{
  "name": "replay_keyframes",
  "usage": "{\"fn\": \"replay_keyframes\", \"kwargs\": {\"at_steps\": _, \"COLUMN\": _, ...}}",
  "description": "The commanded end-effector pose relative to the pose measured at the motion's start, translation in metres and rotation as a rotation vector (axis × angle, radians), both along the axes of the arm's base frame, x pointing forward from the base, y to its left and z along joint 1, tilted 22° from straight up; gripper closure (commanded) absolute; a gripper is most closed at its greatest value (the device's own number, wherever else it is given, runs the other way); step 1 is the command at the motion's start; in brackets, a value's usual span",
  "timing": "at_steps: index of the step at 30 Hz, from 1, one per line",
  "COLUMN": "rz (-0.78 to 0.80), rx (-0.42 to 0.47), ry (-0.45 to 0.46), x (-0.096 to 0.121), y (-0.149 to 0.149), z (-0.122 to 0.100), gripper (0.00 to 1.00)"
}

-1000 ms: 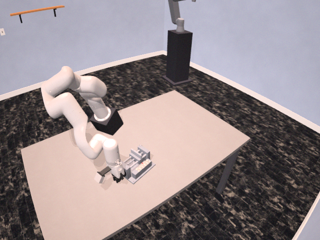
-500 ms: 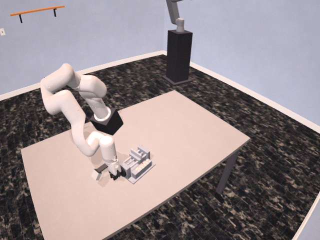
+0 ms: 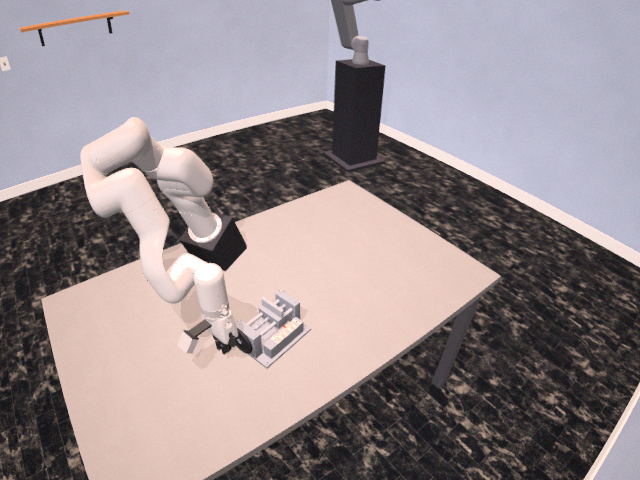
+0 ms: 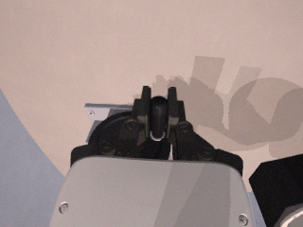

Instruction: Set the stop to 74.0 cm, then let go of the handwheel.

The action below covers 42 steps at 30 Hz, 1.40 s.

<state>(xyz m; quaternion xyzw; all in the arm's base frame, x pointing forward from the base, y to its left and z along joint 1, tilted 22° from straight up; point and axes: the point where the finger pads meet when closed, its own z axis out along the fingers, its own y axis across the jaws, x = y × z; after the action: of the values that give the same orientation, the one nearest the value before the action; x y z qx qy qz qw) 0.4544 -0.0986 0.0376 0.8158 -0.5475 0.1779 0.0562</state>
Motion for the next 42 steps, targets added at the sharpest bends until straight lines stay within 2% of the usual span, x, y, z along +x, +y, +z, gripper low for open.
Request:
{"fn": "replay_keyframes", "kwargs": {"at_steps": 1, "rz": 0.001, "rx": -0.001, "ry": 0.0, "x": -0.002, "y": 0.001, "z": 0.005, "gripper": 0.94}}
{"fn": "replay_keyframes", "kwargs": {"at_steps": 16, "rz": 0.001, "rx": -0.001, "ry": 0.0, "x": -0.004, "y": 0.007, "z": 0.022, "gripper": 0.94}}
{"fn": "replay_keyframes", "kwargs": {"at_steps": 28, "rz": 0.001, "rx": -0.001, "ry": 0.0, "x": 0.004, "y": 0.016, "z": 0.037, "gripper": 0.94}}
{"fn": "replay_keyframes", "kwargs": {"at_steps": 34, "rz": 0.001, "rx": -0.001, "ry": 0.0, "x": 0.019, "y": 0.025, "z": 0.043, "gripper": 0.94}}
{"fn": "replay_keyframes", "kwargs": {"at_steps": 42, "rz": 0.001, "rx": -0.001, "ry": 0.0, "x": 0.037, "y": 0.03, "z": 0.039, "gripper": 0.94}}
